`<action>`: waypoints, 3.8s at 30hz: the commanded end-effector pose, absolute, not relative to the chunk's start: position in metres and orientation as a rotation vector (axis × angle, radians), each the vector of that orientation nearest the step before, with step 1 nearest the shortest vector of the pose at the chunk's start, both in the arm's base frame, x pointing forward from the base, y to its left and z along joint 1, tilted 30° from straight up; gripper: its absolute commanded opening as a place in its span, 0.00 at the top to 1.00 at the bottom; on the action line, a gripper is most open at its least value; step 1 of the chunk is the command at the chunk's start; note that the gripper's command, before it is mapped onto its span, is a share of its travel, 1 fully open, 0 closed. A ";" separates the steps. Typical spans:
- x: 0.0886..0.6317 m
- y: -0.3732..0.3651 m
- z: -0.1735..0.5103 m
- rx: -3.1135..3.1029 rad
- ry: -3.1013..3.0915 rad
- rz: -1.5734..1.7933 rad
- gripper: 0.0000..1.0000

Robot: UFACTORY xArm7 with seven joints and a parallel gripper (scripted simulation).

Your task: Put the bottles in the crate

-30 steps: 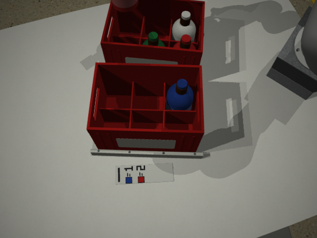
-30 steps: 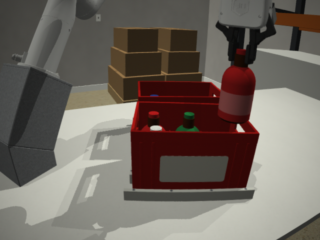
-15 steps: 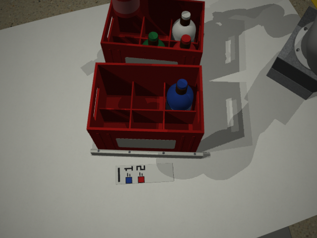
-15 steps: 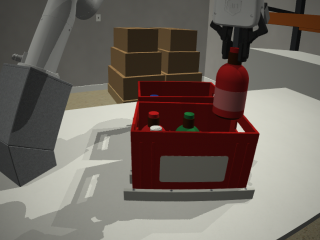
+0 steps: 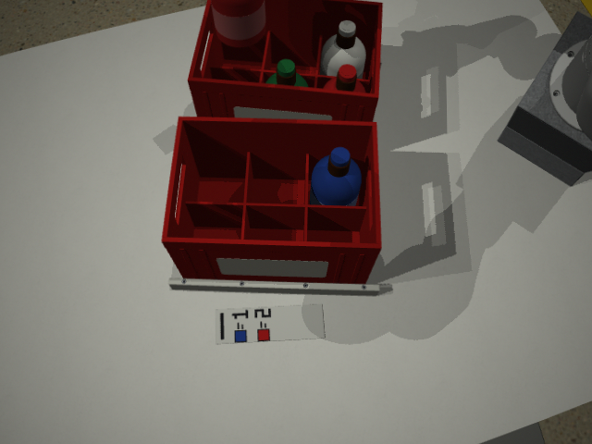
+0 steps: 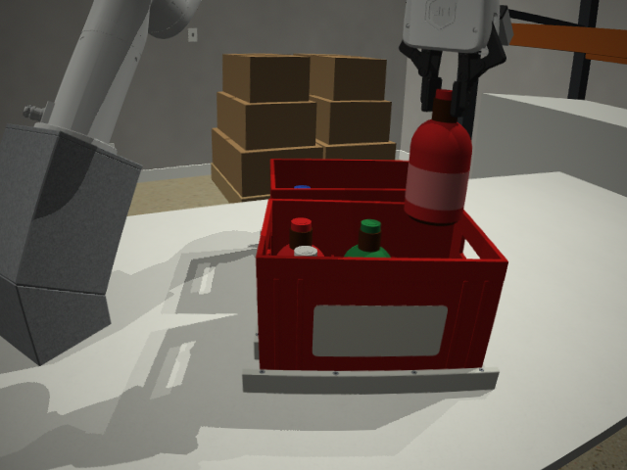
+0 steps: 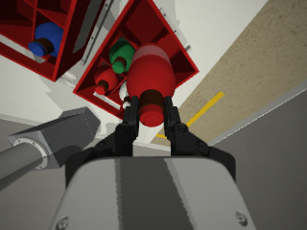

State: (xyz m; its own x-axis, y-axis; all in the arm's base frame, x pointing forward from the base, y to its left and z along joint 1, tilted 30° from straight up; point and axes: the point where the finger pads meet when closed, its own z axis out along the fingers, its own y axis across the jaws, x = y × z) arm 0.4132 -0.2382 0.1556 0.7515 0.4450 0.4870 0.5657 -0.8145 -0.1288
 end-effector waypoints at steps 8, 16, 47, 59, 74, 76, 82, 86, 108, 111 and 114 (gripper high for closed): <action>0.410 -0.223 0.163 -2.687 -0.789 -0.651 1.00; 0.406 -0.208 0.168 -2.687 -0.789 -0.651 1.00; 0.395 -0.158 0.185 -2.686 -0.789 -0.651 1.00; 0.391 -0.139 0.191 -2.686 -0.789 -0.652 1.00; 0.385 -0.115 0.200 -2.686 -0.789 -0.652 1.00; 0.384 -0.112 0.201 -2.686 -0.789 -0.652 1.00; 0.382 -0.100 0.205 -2.686 -0.789 -0.652 1.00; 0.381 -0.097 0.206 -2.686 -0.789 -0.652 1.00; 0.373 -0.059 0.218 -2.685 -0.789 -0.652 1.00; 0.371 -0.052 0.221 -2.685 -0.789 -0.652 1.00; 0.370 -0.049 0.222 -2.685 -0.789 -0.652 1.00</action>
State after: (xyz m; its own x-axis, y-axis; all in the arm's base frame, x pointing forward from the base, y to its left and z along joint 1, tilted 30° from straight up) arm 0.3704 -0.0519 0.2187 0.7515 0.4454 0.4866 0.5658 -0.8145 -0.1283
